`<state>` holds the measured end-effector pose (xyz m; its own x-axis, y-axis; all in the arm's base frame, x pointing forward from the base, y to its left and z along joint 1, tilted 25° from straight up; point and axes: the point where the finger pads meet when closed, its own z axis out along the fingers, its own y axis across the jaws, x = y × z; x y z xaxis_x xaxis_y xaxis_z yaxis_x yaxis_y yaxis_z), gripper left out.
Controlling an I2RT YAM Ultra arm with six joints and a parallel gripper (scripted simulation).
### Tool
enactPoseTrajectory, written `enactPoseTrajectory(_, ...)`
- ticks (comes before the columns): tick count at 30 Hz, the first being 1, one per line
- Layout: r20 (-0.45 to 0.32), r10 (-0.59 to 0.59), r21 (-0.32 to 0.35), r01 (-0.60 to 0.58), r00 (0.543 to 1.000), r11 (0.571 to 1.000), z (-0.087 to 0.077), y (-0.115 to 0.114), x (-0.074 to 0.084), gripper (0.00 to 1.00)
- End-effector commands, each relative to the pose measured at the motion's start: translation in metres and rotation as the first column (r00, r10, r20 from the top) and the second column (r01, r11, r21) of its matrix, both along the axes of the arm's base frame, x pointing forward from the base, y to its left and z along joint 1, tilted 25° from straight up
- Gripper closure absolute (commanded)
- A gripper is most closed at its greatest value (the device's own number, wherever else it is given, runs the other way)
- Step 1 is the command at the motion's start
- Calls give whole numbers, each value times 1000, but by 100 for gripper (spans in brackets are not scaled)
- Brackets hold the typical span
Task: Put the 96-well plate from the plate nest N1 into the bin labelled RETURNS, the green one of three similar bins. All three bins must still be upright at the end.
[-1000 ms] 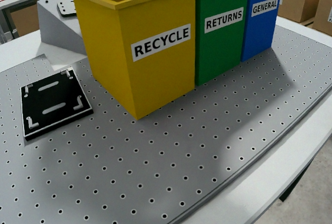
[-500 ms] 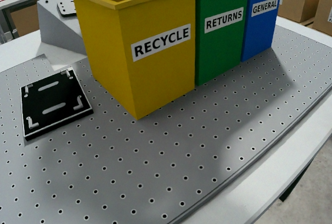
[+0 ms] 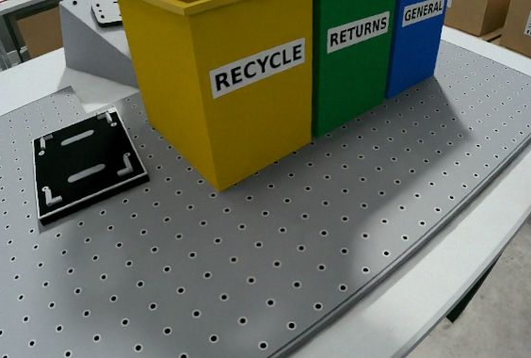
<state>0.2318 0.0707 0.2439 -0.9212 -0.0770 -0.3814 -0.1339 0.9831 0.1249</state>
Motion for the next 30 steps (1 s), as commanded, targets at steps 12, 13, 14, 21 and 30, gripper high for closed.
enactPoseTrajectory(12, 59, -13, 13, 12, 998, 1000, 7, -1, 1, 100)
enactPoseTrajectory(13, 66, -12, 14, 11, 998, 1000, 8, 0, 2, 100)
enactPoseTrajectory(14, 72, -11, 16, 10, 997, 1000, 9, 0, 3, 100)
enactPoseTrajectory(21, 48, -11, 9, 11, 999, 1000, 1, 1, 4, 100)
enactPoseTrajectory(30, 52, -13, 11, 12, 999, 1000, -4, 2, 9, 100)
